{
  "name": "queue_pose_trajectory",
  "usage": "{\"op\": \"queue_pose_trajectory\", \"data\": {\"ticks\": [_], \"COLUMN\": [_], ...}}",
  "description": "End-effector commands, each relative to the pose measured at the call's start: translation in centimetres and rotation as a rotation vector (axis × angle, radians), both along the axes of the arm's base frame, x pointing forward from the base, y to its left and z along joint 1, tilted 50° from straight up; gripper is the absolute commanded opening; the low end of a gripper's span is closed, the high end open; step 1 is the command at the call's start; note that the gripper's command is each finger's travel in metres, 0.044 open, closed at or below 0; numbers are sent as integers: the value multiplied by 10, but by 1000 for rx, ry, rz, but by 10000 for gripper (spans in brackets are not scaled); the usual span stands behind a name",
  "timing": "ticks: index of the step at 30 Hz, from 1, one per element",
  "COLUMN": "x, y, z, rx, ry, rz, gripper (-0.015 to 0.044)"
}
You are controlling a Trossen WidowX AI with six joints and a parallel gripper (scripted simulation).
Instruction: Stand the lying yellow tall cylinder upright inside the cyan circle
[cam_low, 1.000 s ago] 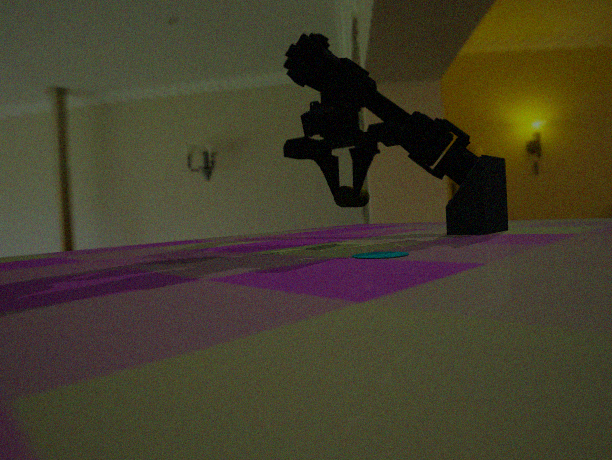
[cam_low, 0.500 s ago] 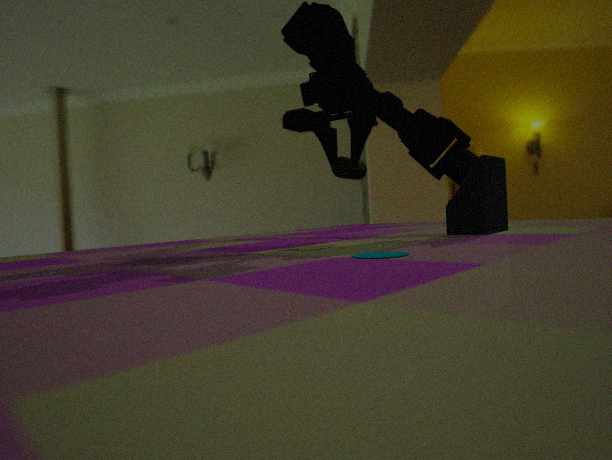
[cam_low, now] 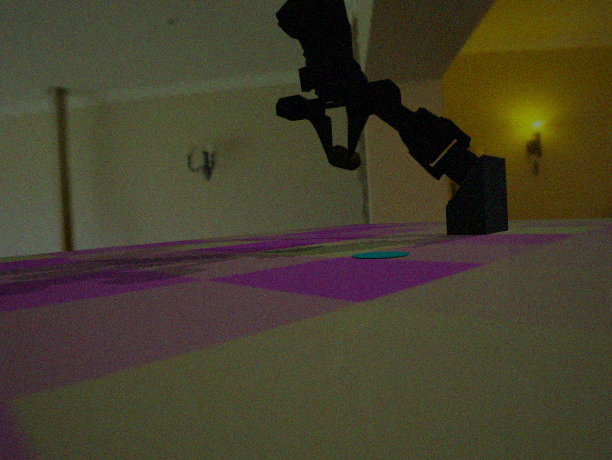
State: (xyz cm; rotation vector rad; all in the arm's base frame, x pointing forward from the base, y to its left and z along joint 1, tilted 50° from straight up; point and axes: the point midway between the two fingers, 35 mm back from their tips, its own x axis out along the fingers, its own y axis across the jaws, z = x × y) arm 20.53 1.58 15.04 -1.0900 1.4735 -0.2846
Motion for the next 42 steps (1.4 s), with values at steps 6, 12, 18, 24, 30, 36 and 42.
{"op": "queue_pose_trajectory", "data": {"ticks": [6,12,18,24,30,36,42], "x": [18,29,41,51,61,71,80], "y": [19,31,43,56,69,81,93], "z": [-5,-10,-17,-24,-33,-43,-54], "rx": [-8,-19,-29,-40,-51,-62,-73], "ry": [74,126,178,230,282,334,386], "rz": [69,115,162,208,255,301,348], "gripper": [105,105,105,105,105,105,105]}}
